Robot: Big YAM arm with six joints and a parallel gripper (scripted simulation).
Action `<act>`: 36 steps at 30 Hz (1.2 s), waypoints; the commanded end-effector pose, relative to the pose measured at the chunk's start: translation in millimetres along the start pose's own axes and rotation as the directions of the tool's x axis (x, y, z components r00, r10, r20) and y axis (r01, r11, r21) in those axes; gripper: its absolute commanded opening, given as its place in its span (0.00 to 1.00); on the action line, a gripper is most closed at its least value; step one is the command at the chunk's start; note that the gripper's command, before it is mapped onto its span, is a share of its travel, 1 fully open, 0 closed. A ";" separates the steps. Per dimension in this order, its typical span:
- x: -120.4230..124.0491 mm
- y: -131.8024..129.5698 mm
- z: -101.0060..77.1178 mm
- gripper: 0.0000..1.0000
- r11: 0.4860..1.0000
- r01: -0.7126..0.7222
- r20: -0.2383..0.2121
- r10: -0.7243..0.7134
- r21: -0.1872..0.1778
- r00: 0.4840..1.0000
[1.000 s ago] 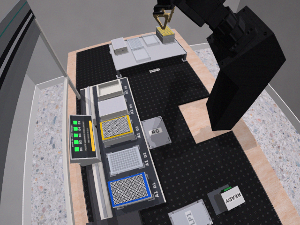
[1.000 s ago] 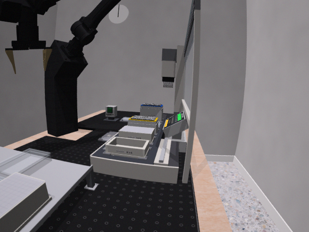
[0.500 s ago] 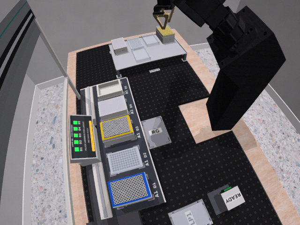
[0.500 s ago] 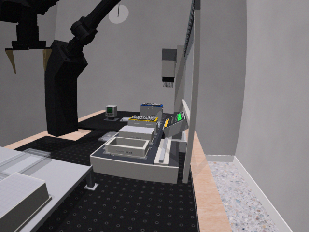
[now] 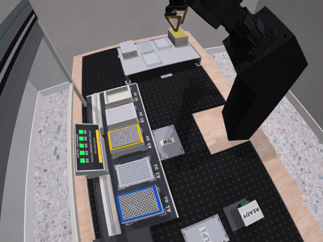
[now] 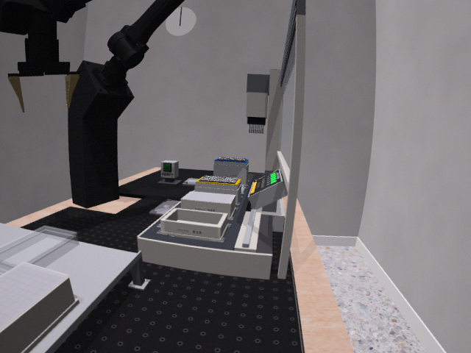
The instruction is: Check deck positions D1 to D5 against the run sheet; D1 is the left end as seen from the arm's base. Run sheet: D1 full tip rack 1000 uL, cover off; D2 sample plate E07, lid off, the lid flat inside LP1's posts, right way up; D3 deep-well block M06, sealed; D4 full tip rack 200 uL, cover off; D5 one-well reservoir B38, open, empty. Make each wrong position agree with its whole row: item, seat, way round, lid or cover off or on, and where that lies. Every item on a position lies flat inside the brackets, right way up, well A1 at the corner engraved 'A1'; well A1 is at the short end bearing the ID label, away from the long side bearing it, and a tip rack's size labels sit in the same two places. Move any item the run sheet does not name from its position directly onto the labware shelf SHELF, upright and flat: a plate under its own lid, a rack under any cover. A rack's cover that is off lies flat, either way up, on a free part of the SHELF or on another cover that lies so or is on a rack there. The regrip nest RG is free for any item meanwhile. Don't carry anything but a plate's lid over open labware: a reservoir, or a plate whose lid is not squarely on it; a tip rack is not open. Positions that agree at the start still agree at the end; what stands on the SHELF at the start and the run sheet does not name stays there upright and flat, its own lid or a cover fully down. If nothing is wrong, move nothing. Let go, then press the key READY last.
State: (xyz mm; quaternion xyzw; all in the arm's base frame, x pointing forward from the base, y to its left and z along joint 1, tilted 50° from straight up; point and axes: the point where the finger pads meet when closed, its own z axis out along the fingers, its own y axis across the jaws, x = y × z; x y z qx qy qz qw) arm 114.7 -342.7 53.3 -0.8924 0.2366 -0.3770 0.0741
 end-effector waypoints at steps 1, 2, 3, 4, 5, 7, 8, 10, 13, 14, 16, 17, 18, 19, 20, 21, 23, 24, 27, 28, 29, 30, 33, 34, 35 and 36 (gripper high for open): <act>4.8 6.1 -4.4 1.00 0.984 -0.124 -0.017 0.123 -0.129 0.992; 4.8 6.1 -4.4 1.00 0.984 -0.124 -0.017 0.123 -0.129 0.992; 4.8 6.1 -4.4 1.00 0.984 -0.124 -0.017 0.123 -0.129 0.992; 4.8 6.1 -4.4 1.00 0.984 -0.124 -0.017 0.123 -0.129 0.992; 4.8 6.1 -4.4 1.00 0.984 -0.124 -0.017 0.123 -0.129 0.992; 4.8 6.1 -4.4 1.00 0.984 -0.124 -0.017 0.123 -0.129 0.992; 4.8 6.1 -4.4 1.00 0.984 -0.124 -0.017 0.123 -0.129 0.992; 4.8 6.1 -4.4 1.00 0.984 -0.124 -0.017 0.123 -0.129 0.992; 4.8 6.1 -4.4 1.00 0.984 -0.124 -0.017 0.123 -0.129 0.992; 4.8 6.1 -4.4 1.00 0.984 -0.124 -0.017 0.123 -0.129 0.992; 4.8 6.1 -4.4 1.00 0.984 -0.124 -0.017 0.123 -0.129 0.992; 4.8 6.1 -4.4 1.00 0.984 -0.124 -0.017 0.123 -0.129 0.992; 4.8 6.1 -4.4 1.00 0.984 -0.124 -0.017 0.123 -0.129 0.992; 4.8 6.1 -4.4 1.00 0.984 -0.124 -0.017 0.123 -0.129 0.992; 4.8 6.1 -4.4 1.00 0.984 -0.124 -0.017 0.123 -0.129 0.992; 4.8 6.1 -4.4 1.00 0.984 -0.124 -0.017 0.123 -0.129 0.992; 4.8 6.1 -4.4 1.00 0.984 -0.124 -0.017 0.123 -0.129 0.992; 4.8 6.1 -4.4 1.00 0.984 -0.124 -0.017 0.123 -0.129 0.992; 4.8 6.1 -4.4 1.00 0.984 -0.124 -0.017 0.123 -0.129 0.992; 4.8 6.1 -4.4 1.00 0.984 -0.124 -0.017 0.123 -0.129 0.992; 4.8 6.1 -4.4 1.00 0.984 -0.124 -0.017 0.123 -0.129 0.992; 4.8 6.1 -4.4 1.00 0.984 -0.124 -0.017 0.123 -0.129 0.992; 4.8 6.1 -4.4 1.00 0.984 -0.124 -0.017 0.123 -0.129 0.992; 7.1 -5.8 0.6 1.00 0.999 0.050 0.004 -0.050 -0.013 0.999; 7.1 -5.8 0.6 1.00 0.999 0.050 0.004 -0.050 -0.013 0.999; 7.1 -5.8 0.6 1.00 0.999 0.050 0.004 -0.050 -0.013 0.999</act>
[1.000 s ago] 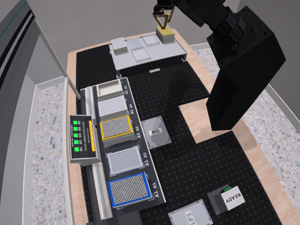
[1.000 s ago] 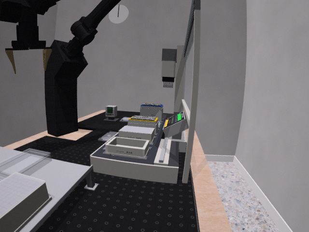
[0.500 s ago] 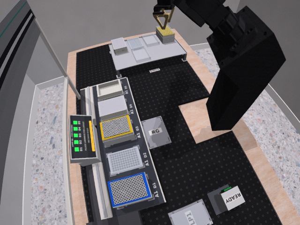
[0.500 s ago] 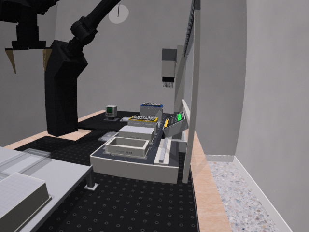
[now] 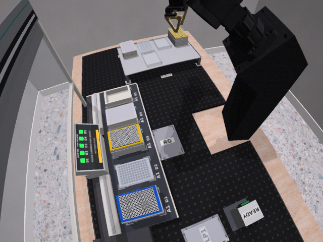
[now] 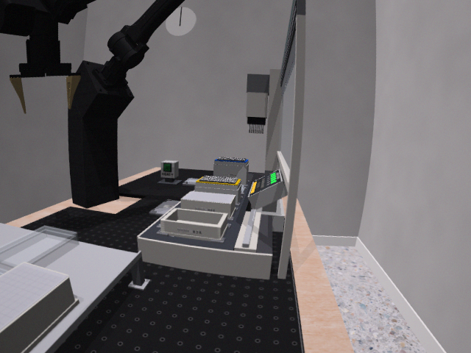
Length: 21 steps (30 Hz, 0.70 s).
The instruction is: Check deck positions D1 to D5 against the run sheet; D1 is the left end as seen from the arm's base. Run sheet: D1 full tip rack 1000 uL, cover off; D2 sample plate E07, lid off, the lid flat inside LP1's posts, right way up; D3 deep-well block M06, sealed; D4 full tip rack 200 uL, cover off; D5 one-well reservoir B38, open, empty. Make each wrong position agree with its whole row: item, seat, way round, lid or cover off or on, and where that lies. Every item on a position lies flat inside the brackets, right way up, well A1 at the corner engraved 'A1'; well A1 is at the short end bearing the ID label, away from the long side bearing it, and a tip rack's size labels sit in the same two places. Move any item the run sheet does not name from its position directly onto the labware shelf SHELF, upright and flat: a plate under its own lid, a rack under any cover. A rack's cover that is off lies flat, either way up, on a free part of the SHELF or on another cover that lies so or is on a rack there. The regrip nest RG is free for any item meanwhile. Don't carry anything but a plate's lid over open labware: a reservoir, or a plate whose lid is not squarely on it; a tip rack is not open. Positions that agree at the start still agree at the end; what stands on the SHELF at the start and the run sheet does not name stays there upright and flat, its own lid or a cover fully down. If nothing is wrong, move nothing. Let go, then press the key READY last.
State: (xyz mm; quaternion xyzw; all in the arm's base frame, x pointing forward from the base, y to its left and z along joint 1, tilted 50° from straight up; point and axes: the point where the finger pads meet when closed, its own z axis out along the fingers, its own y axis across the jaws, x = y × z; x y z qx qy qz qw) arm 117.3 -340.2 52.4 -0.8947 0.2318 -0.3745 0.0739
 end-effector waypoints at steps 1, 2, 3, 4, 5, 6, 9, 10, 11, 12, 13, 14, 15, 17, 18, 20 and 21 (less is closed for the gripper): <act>9.2 -7.0 0.4 1.00 0.998 0.061 0.003 -0.061 -0.015 0.998; 10.0 -8.7 1.4 1.00 0.996 0.084 0.008 -0.084 -0.015 0.996; 13.9 -6.1 -0.5 1.00 0.994 0.108 0.012 -0.108 -0.020 0.994; 19.1 -3.7 -3.5 1.00 0.992 0.126 0.017 -0.126 -0.022 0.992; 11.2 -12.9 4.0 1.00 0.990 0.139 0.025 -0.138 -0.014 0.990; 12.4 -17.0 6.5 1.00 0.987 0.158 0.031 -0.157 -0.013 0.987; 15.1 -20.5 6.3 1.00 0.979 0.202 0.052 -0.202 0.000 0.978; 14.2 -24.0 10.7 1.00 0.973 0.230 0.053 -0.229 -0.006 0.972; 15.2 -28.3 13.2 1.00 0.969 0.248 0.059 -0.247 -0.004 0.967; 15.9 -30.9 14.7 1.00 0.964 0.266 0.064 -0.266 -0.002 0.962; 15.4 -31.5 14.7 1.00 0.959 0.282 0.071 -0.282 0.003 0.957; 19.0 -30.7 12.4 1.00 0.956 0.295 0.077 -0.294 0.008 0.953; 16.8 -35.2 17.1 1.00 0.948 0.318 0.079 -0.318 0.005 0.945; 16.8 -35.2 17.1 1.00 0.948 0.318 0.079 -0.318 0.005 0.945; 17.7 -39.6 19.5 1.00 0.942 0.336 0.084 -0.336 0.008 0.938; 17.5 -42.8 20.8 1.00 0.929 0.369 0.095 -0.368 0.017 0.925; 23.7 -40.4 17.7 1.00 0.923 0.385 0.098 -0.385 0.018 0.918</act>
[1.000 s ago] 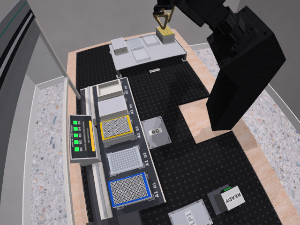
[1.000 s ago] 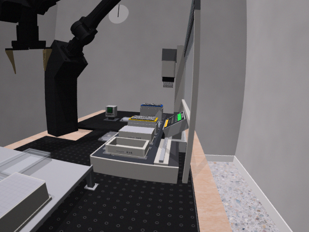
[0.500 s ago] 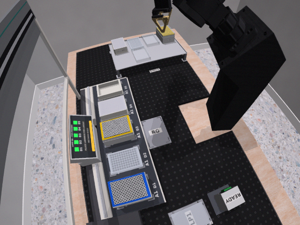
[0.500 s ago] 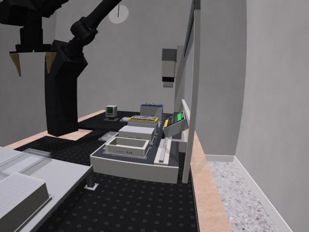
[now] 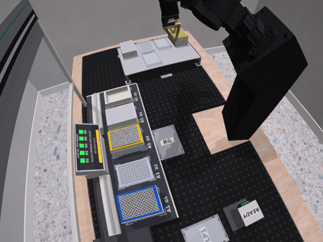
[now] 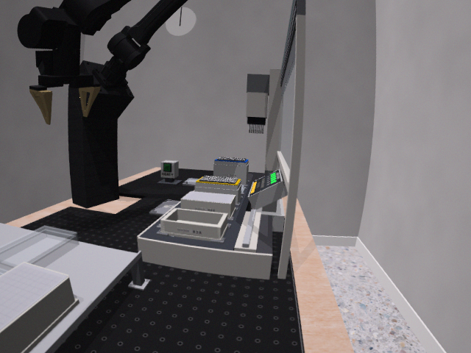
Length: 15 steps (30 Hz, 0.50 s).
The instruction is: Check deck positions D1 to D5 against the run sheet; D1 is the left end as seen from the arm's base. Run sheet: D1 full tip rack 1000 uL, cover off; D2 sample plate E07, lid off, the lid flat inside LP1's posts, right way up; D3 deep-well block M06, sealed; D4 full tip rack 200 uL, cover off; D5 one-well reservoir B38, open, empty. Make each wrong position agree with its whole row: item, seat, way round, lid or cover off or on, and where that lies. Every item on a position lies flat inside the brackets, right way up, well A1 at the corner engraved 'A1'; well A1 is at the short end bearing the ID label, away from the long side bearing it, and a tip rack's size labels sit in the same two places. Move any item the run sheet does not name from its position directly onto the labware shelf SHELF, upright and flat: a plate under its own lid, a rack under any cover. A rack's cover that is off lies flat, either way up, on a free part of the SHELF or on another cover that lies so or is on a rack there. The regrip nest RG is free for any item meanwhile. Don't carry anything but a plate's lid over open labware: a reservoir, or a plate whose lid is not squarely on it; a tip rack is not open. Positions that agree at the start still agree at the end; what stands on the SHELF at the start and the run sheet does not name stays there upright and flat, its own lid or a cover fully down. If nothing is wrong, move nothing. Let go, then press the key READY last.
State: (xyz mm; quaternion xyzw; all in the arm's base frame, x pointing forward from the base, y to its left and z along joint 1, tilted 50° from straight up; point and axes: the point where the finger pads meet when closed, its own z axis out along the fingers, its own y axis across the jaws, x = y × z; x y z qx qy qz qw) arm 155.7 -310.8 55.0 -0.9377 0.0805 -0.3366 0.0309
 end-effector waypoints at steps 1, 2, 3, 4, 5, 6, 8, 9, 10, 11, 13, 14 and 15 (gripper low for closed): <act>9.0 -3.2 -1.7 1.00 0.995 0.097 0.006 -0.097 -0.019 0.995; 11.3 -7.1 0.5 1.00 0.993 0.116 0.011 -0.116 -0.018 0.993; 12.5 -9.1 1.6 1.00 0.991 0.135 0.016 -0.135 -0.017 0.991; 11.9 -10.3 1.6 1.00 0.989 0.151 0.023 -0.150 -0.010 0.988; 13.6 -9.8 0.0 1.00 0.987 0.163 0.029 -0.163 -0.005 0.986; 14.7 -13.0 3.7 1.00 0.982 0.190 0.031 -0.189 -0.012 0.981; 17.9 -18.9 6.8 1.00 0.974 0.227 0.040 -0.227 -0.009 0.973; 17.5 -19.6 6.8 1.00 0.970 0.244 0.045 -0.243 -0.004 0.969; 20.8 -17.4 4.4 1.00 0.966 0.259 0.049 -0.259 -0.002 0.965; 20.0 -22.9 8.8 1.00 0.960 0.280 0.053 -0.280 -0.003 0.959; 20.0 -22.9 8.8 1.00 0.960 0.280 0.053 -0.280 -0.003 0.959; 22.1 -27.0 10.8 1.00 0.954 0.299 0.057 -0.298 -0.001 0.953; 23.0 -28.7 11.6 1.00 0.948 0.317 0.061 -0.317 0.001 0.947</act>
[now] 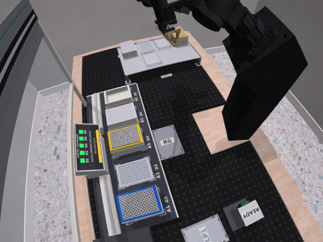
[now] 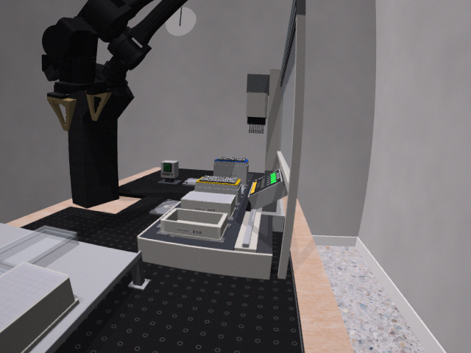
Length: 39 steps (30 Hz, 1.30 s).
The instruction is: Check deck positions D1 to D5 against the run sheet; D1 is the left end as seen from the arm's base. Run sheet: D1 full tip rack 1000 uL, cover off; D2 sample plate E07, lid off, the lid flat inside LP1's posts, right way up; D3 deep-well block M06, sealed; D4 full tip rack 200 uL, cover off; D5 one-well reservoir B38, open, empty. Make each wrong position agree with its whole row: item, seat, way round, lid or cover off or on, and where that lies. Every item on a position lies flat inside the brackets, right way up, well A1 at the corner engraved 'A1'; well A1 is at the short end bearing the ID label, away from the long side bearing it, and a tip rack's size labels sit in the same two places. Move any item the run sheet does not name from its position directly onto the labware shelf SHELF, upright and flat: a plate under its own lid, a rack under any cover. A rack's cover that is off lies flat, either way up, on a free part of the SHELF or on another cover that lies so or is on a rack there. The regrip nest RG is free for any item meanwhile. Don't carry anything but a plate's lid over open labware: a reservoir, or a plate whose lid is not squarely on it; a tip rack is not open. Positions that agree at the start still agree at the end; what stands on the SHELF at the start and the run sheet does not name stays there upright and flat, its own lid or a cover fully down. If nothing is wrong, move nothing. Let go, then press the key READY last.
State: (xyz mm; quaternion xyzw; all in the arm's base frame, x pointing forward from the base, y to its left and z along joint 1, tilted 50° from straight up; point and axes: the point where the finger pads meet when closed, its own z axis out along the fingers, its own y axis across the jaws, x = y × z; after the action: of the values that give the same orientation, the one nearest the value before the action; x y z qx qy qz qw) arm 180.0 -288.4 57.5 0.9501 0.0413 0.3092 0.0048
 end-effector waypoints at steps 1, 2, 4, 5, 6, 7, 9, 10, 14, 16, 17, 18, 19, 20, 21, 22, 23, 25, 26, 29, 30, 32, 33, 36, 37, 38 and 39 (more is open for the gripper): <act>6.9 -2.5 -2.4 1.00 0.996 0.085 0.008 -0.085 -0.015 0.996; 9.8 1.1 -5.1 1.00 0.995 0.103 0.012 -0.102 -0.016 0.995; 13.4 -8.4 1.2 1.00 0.990 0.143 0.020 -0.142 -0.015 0.990; 14.5 -9.7 1.8 1.00 0.987 0.162 0.024 -0.162 -0.014 0.987; 14.2 -10.7 1.8 1.00 0.984 0.178 0.029 -0.178 -0.008 0.984; 15.2 -10.1 0.7 1.00 0.981 0.192 0.033 -0.192 -0.004 0.981; 20.5 -17.0 5.2 1.00 0.972 0.235 0.039 -0.234 -0.008 0.971; 21.4 -18.1 5.8 1.00 0.967 0.254 0.043 -0.253 -0.006 0.966; 24.3 -21.8 7.4 1.00 0.952 0.306 0.054 -0.306 -0.001 0.951; 27.2 -25.6 9.0 1.00 0.946 0.325 0.057 -0.324 0.001 0.944; 28.0 -26.5 9.4 1.00 0.939 0.343 0.061 -0.343 0.003 0.937; 27.7 -27.2 9.4 1.00 0.933 0.360 0.065 -0.359 0.008 0.931; 30.3 -24.4 7.5 1.00 0.927 0.376 0.067 -0.376 0.007 0.924; 30.8 -30.4 11.0 1.00 0.919 0.394 0.070 -0.394 0.009 0.917; 33.6 -34.2 12.5 1.00 0.911 0.412 0.073 -0.412 0.012 0.908; 34.2 -35.1 12.8 1.00 0.903 0.430 0.076 -0.429 0.014 0.900; 34.0 -35.4 12.8 1.00 0.895 0.446 0.080 -0.446 0.018 0.891; 36.9 -39.0 14.3 1.00 0.878 0.478 0.085 -0.478 0.020 0.874; 39.6 -43.0 15.7 1.00 0.869 0.495 0.087 -0.495 0.023 0.865; 42.2 -41.7 14.6 1.00 0.840 0.542 0.095 -0.542 0.027 0.835; 42.8 -47.7 17.3 1.00 0.829 0.558 0.097 -0.558 0.032 0.824; 42.8 -47.7 17.3 1.00 0.829 0.558 0.097 -0.558 0.032 0.824; 45.4 -51.7 18.7 1.00 0.818 0.574 0.099 -0.574 0.034 0.813; 48.0 -50.1 17.4 1.00 0.785 0.618 0.106 -0.619 0.038 0.779; 48.3 -56.3 20.1 1.00 0.774 0.632 0.108 -0.633 0.044 0.767; 50.8 -60.5 21.4 1.00 0.761 0.647 0.109 -0.648 0.046 0.754; 51.0 -60.8 21.5 1.00 0.748 0.662 0.111 -0.662 0.049 0.741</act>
State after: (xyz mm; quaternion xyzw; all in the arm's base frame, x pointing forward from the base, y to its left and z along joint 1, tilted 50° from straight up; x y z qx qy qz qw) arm 224.1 -227.5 61.1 0.9056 0.3437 0.2307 0.0924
